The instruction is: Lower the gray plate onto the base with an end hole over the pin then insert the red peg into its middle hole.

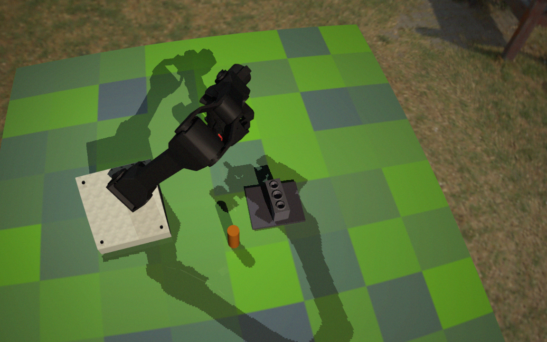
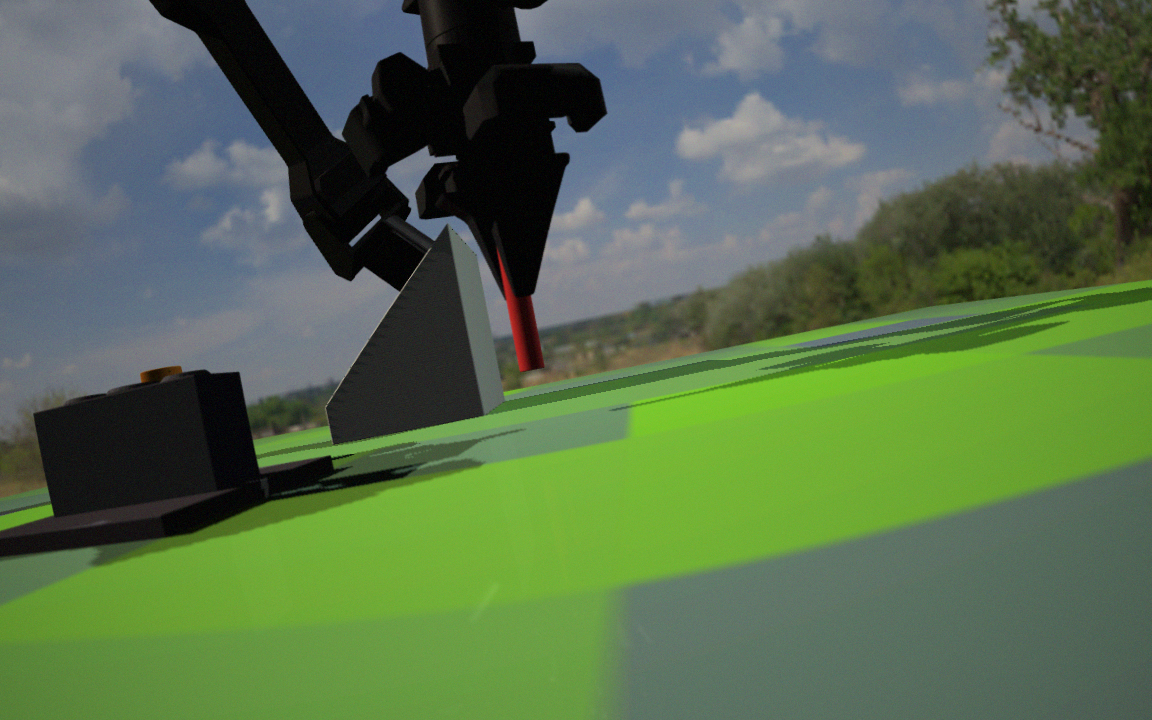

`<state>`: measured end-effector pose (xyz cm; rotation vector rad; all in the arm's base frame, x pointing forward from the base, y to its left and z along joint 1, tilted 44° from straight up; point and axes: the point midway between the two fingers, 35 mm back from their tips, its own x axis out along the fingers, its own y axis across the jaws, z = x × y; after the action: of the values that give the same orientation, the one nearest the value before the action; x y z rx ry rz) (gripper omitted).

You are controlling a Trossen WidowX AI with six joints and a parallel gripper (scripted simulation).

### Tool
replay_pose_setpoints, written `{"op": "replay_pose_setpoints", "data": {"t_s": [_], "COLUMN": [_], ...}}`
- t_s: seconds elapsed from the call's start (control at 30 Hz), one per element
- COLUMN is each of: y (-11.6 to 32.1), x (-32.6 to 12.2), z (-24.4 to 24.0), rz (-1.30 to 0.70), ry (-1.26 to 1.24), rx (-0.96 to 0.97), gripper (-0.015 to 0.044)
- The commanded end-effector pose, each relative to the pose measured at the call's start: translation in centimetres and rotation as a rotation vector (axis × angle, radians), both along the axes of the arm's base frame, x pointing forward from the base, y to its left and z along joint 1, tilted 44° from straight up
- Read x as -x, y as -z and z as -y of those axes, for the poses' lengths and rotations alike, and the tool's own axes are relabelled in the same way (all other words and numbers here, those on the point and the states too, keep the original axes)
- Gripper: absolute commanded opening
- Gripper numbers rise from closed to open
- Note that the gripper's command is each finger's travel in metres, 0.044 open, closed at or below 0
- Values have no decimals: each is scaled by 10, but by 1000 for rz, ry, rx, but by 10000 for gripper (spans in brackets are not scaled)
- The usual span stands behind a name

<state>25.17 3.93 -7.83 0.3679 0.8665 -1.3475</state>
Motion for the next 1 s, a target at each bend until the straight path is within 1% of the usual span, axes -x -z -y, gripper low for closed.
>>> {"op": "replay_pose_setpoints", "data": {"t_s": [0.0, 0.4, 0.47, 0.97], "y": [-9, -37, -30, -52], "x": [-3, -4, -4, -32], "z": [-12, -38, -28, -10], "rz": [8, 7, -1, 0], "ry": [-1, -1, 0, -4], "rx": [-8, -8, -2, -18], "gripper": [0, 0, 0, 0]}}
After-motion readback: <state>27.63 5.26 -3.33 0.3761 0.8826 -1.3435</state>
